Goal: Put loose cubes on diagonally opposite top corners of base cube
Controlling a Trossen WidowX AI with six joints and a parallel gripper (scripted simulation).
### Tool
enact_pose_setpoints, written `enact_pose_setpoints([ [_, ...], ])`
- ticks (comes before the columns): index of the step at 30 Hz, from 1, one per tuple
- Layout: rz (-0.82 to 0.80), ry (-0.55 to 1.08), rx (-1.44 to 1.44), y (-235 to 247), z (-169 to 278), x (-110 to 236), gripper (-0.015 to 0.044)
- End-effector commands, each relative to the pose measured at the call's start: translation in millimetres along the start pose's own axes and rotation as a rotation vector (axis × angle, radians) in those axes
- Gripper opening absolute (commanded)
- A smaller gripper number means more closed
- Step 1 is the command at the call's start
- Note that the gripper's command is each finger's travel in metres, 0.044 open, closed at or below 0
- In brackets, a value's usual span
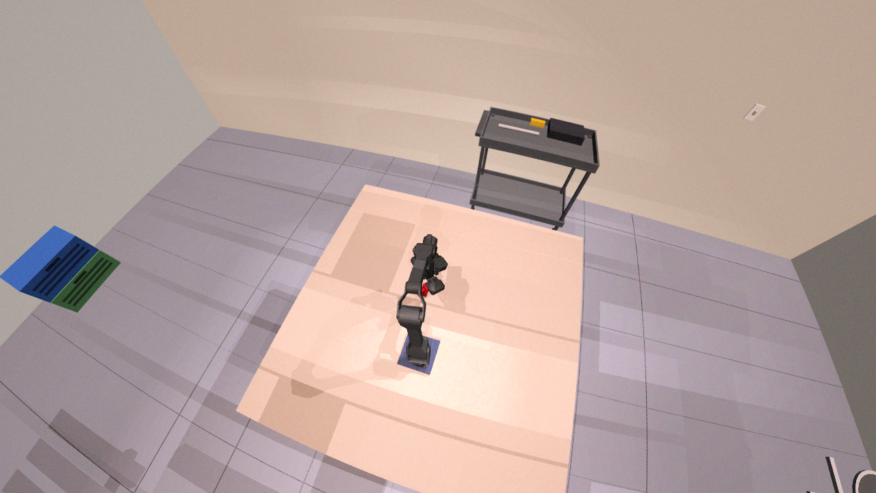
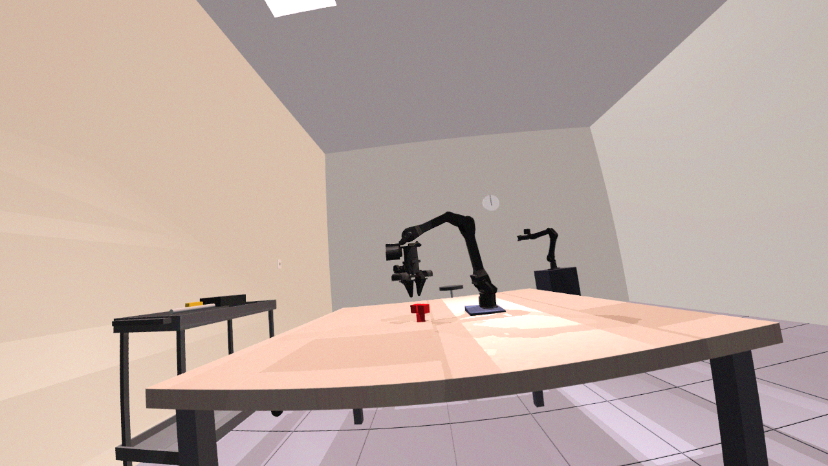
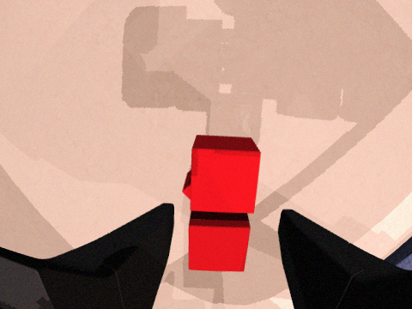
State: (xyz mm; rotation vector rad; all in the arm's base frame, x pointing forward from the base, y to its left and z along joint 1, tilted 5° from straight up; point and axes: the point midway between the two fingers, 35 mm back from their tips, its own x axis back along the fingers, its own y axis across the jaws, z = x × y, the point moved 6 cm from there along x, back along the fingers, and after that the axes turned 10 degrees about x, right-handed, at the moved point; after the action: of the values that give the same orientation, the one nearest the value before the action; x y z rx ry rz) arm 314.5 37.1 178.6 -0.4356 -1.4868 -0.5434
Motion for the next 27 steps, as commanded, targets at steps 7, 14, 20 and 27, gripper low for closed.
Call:
enact_pose_setpoints([
  [7, -0.003, -0.004, 0.005, 0.3, -0.4, 15.8, 0.0205],
  [14, -0.003, -0.004, 0.005, 0.3, -0.4, 17.8, 0.0205],
  [20, -0.001, -0.001, 0.000, 0.0, -0.1, 23.2, 0.0362],
  [27, -0.001, -0.001, 0.000, 0.0, -0.1, 28.7, 0.0400],
])
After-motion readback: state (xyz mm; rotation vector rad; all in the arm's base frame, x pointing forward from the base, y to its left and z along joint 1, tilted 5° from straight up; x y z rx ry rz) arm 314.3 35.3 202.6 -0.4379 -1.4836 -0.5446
